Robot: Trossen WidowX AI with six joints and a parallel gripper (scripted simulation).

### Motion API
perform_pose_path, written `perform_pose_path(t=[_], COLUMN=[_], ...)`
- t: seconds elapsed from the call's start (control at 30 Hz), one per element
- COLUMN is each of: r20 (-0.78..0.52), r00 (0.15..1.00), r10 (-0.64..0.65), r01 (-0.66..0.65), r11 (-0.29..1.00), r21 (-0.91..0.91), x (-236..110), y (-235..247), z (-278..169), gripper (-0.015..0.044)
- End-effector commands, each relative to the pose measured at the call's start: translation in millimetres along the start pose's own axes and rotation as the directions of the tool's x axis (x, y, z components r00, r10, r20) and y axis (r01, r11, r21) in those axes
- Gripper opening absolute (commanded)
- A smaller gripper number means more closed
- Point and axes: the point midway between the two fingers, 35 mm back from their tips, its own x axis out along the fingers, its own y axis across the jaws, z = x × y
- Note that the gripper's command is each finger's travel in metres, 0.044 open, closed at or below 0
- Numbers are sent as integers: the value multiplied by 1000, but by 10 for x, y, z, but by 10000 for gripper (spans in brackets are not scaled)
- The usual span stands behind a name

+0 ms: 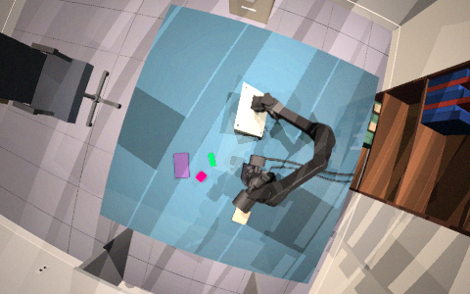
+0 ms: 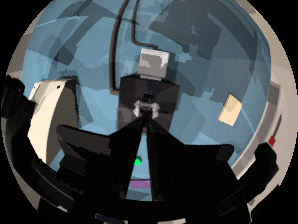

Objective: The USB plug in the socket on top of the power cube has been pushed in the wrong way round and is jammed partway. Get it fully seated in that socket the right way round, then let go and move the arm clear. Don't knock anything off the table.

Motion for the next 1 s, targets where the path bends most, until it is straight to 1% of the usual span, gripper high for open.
perform_pose_path(t=[0.0,0.97], r20=[3,4], r00=[1000,1000], r10=[-2,-2], r01=[2,2], r11=[1000,1000], r21=[4,4], x=[10,45], y=[-3,-3], z=[7,7], gripper=[0,0])
